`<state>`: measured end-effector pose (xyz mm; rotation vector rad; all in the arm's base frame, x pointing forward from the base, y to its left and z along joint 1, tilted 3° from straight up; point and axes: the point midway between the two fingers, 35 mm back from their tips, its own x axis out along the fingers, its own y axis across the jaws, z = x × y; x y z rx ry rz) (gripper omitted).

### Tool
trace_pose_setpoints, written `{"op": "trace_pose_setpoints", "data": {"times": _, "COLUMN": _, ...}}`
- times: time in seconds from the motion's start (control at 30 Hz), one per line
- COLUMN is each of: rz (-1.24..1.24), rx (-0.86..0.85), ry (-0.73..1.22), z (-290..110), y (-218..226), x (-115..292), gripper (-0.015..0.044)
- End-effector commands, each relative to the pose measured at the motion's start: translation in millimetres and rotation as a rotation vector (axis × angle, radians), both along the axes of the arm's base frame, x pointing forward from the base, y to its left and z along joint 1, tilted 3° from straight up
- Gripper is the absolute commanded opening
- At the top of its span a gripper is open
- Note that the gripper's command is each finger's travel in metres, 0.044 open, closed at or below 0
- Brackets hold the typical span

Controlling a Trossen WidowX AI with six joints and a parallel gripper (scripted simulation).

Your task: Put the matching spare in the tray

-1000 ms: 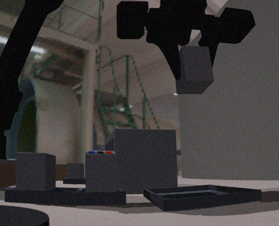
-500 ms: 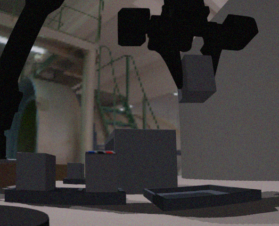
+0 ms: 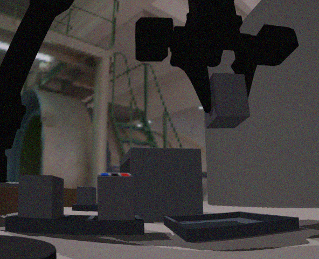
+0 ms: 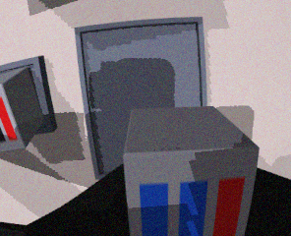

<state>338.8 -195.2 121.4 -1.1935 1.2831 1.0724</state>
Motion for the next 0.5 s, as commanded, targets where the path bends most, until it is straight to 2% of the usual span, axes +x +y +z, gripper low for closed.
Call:
{"op": "trace_pose_setpoints", "data": {"times": 0.0, "rz": 0.003, "rx": 0.004, "ry": 0.012, "z": -7, "y": 0, "x": -1, "gripper": 0.0000}}
{"op": "trace_pose_setpoints", "data": {"times": 0.47, "rz": 0.003, "rx": 0.004, "ry": 0.012, "z": -18, "y": -1, "x": -1, "gripper": 0.0000}}
